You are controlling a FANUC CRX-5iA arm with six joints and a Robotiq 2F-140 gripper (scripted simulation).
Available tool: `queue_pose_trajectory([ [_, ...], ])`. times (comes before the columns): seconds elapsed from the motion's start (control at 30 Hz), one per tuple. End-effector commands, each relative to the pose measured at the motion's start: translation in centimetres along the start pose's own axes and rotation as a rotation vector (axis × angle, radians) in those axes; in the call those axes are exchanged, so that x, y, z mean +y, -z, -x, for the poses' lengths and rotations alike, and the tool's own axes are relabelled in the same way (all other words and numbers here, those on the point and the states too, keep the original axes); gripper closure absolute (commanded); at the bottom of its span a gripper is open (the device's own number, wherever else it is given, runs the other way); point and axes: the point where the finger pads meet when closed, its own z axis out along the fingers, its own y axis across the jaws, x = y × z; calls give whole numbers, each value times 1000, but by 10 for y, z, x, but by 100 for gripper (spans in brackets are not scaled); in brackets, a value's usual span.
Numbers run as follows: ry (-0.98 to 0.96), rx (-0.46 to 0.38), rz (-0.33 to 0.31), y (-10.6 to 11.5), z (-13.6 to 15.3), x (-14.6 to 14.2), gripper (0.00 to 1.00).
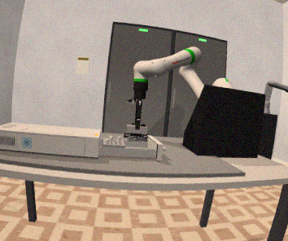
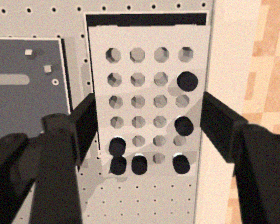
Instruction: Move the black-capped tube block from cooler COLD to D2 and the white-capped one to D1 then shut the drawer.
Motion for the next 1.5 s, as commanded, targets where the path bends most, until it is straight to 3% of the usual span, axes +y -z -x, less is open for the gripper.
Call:
queue_pose_trajectory([
  [0.0,0,2,0,1,-1,0,90],
  [1.47,0,2,0,-6,-1,0,90],
])
